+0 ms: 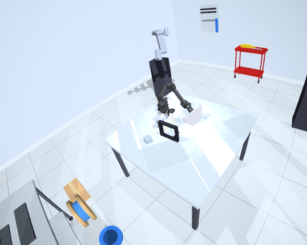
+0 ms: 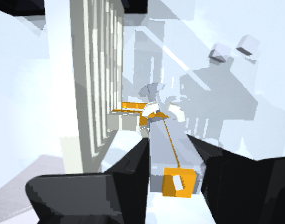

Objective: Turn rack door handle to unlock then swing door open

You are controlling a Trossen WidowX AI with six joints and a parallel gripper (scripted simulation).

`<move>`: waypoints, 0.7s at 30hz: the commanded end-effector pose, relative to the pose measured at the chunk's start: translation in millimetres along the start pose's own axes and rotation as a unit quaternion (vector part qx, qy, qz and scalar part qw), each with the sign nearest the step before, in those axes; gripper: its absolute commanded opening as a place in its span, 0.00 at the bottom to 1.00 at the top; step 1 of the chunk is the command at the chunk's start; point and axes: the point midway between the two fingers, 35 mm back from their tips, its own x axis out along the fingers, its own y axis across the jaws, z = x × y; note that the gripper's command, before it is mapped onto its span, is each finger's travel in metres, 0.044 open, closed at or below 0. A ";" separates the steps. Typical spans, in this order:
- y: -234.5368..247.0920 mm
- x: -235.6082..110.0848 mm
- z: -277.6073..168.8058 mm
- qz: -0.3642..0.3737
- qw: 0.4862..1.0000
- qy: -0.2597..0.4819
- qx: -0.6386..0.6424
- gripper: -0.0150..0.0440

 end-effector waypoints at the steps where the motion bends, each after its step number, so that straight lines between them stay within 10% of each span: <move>1: -2.8 0.0 0.6 -0.001 1.000 -0.001 -0.014 0.30; 11: -2.8 0.0 0.6 -0.001 1.000 -0.001 -0.014 0.30; 21: -2.8 0.0 0.6 -0.001 1.000 -0.001 -0.014 0.75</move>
